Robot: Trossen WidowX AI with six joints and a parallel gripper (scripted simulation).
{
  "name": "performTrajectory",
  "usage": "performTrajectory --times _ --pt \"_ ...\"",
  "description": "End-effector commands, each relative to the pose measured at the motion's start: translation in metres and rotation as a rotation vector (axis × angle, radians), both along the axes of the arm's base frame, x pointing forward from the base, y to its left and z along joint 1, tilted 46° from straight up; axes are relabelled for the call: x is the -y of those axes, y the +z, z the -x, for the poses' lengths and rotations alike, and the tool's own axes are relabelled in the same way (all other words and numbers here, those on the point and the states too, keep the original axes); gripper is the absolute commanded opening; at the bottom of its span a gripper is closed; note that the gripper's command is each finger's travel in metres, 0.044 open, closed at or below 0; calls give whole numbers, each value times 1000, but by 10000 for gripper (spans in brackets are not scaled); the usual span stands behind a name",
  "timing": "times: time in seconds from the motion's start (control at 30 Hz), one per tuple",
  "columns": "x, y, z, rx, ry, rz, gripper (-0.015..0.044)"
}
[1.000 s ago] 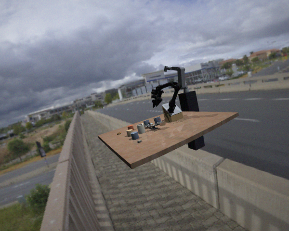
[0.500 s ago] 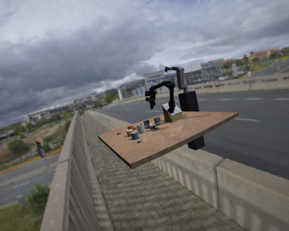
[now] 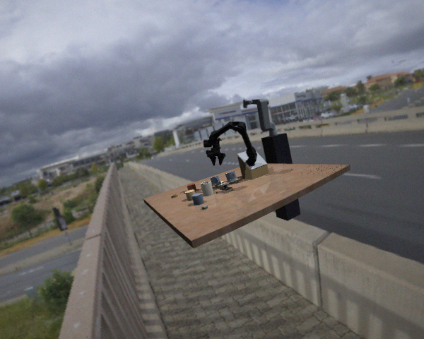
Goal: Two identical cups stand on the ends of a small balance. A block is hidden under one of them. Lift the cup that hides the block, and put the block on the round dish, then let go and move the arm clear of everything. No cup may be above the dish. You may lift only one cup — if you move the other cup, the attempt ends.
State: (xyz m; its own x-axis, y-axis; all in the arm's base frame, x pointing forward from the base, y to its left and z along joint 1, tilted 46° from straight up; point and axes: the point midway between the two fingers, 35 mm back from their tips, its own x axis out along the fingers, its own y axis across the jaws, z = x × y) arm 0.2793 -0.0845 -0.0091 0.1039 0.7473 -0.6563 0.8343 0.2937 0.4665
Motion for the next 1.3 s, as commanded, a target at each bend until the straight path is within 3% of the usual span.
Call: performTrajectory --times 0.0,0.4,1.27 --pt "-2 -16 -9 -120 -34 7 440" --pt "-18 -69 -32 -473 -149 66 440" --pt "-44 -96 -29 -477 -151 67 440"
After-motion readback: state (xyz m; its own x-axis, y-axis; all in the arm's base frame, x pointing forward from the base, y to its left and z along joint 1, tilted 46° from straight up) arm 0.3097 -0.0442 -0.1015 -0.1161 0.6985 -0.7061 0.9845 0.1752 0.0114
